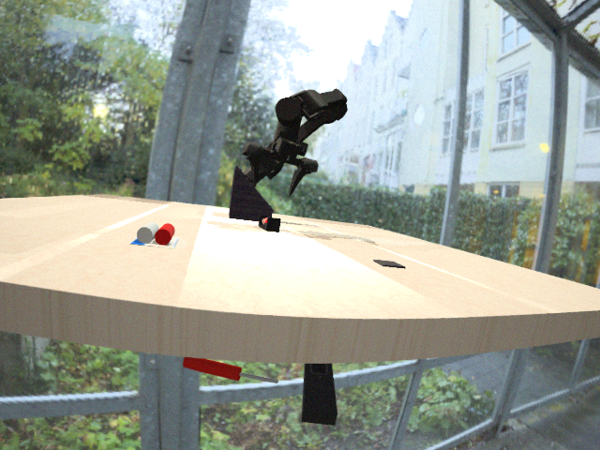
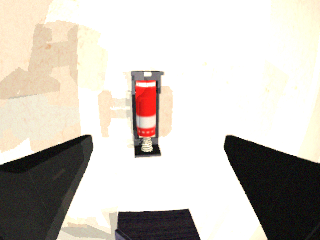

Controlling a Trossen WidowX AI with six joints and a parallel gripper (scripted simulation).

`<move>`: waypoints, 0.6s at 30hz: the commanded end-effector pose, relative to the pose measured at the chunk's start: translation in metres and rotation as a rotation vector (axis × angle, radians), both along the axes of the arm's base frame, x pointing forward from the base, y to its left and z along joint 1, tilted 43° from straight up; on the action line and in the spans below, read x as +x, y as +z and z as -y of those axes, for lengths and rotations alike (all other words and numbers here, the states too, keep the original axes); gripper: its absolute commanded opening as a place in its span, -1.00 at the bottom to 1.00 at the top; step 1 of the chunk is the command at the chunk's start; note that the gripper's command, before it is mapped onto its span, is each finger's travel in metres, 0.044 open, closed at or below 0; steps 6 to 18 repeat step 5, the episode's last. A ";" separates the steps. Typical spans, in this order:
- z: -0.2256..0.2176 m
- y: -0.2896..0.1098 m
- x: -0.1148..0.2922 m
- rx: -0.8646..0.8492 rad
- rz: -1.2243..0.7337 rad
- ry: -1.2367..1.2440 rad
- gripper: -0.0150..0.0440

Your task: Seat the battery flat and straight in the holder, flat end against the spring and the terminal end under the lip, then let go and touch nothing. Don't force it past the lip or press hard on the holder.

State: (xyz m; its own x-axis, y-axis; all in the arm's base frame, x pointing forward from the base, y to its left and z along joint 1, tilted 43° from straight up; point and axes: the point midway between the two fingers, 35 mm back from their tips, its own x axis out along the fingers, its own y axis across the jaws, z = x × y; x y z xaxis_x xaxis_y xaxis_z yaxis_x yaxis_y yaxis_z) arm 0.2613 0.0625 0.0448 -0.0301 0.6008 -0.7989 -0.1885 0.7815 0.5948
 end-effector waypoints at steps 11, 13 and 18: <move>0.001 0.001 0.000 -0.004 0.005 0.004 1.00; 0.001 0.001 0.000 -0.004 0.005 0.004 1.00; 0.001 0.001 0.000 -0.004 0.005 0.004 1.00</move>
